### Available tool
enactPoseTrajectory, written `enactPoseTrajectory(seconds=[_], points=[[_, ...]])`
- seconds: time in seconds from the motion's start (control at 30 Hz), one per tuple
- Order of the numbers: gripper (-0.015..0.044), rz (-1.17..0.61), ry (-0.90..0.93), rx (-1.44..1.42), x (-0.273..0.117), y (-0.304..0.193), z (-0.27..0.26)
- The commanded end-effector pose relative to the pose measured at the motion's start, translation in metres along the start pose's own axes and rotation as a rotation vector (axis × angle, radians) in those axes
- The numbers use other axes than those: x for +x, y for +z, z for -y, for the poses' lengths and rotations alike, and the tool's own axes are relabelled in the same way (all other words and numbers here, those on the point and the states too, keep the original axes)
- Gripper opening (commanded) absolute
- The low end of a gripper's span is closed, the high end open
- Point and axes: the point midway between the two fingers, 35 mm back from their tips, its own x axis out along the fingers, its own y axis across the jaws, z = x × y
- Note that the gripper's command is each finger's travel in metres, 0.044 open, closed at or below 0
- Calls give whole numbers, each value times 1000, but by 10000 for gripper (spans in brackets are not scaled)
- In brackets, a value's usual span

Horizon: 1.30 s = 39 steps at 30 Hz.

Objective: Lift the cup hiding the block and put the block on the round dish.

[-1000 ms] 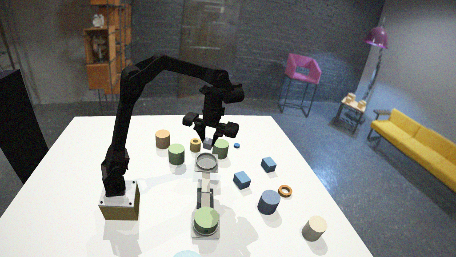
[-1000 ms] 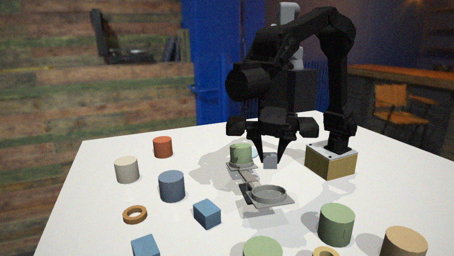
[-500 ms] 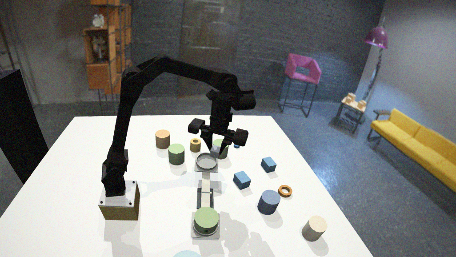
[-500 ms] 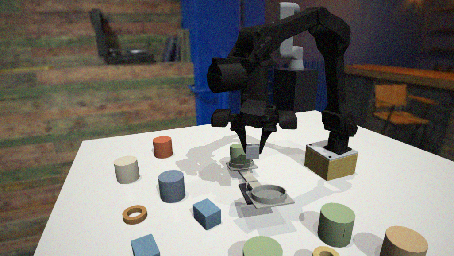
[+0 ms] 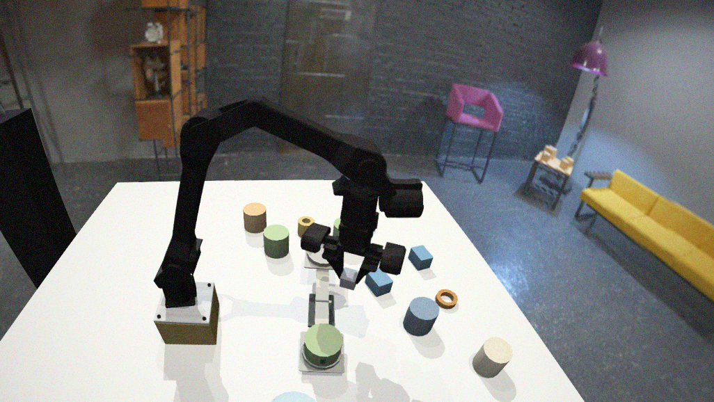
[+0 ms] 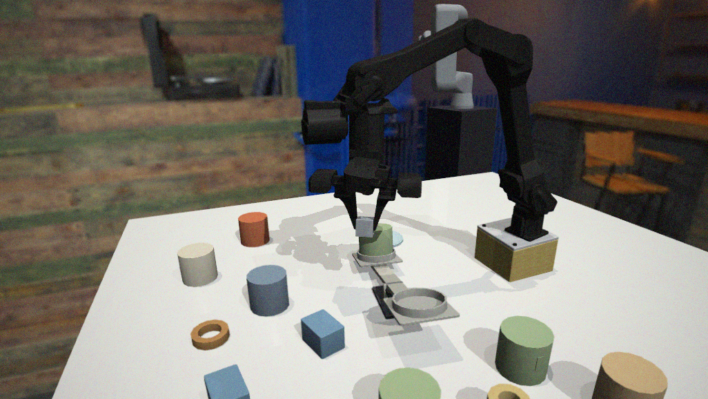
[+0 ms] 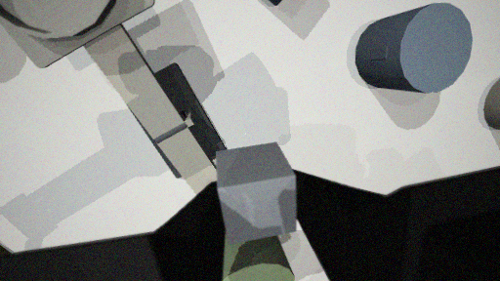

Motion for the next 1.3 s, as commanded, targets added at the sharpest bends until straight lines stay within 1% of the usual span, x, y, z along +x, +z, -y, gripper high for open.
enactPoseTrajectory(seconds=[0.0, 0.3, 0.6, 1.07, 1.27], points=[[0, 3, 0, 8, 7, -25, 8], [0, -1, -4, 18, 21, -84, 20], [0, -11, 3, 7, 35, -144, 21], [0, -20, 19, -18, 56, -235, 0], [0, -20, 24, -25, 62, -261, -12]])
